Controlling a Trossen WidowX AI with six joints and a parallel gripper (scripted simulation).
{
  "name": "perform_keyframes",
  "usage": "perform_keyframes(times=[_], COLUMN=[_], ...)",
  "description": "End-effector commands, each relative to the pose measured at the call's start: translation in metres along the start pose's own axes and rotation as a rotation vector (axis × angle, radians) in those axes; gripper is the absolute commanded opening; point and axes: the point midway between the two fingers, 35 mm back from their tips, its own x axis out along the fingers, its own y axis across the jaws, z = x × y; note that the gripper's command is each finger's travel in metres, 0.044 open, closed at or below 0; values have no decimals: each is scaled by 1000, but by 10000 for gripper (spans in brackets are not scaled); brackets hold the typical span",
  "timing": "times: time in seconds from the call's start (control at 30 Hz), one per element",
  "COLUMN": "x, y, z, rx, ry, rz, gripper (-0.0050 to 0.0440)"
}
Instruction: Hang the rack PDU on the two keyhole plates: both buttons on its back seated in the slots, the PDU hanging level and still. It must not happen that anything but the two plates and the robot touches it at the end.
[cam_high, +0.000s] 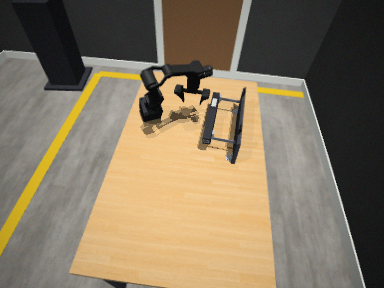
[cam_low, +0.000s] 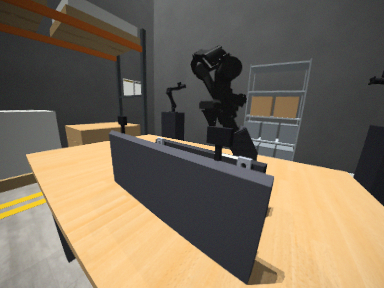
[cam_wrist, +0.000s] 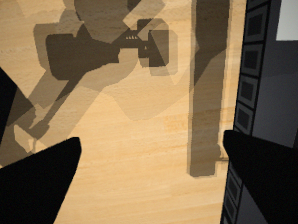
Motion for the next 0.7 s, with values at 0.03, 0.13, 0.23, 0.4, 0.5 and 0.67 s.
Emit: perform_keyframes(times=[0.03, 0.13, 0.23, 0.4, 0.5, 0.67], x=[-17, -17, -17, -16, -16, -15], y=[-4, -4, -4, -3, -3, -2], z=[1, 1, 1, 0, 0, -1], rx=[10, 10, 10, 7, 8, 5], ry=[-6, -6, -6, -3, -4, 0], rz=[-8, -8, -8, -4, -5, -2], gripper=[440, 440, 440, 440, 440, 440])
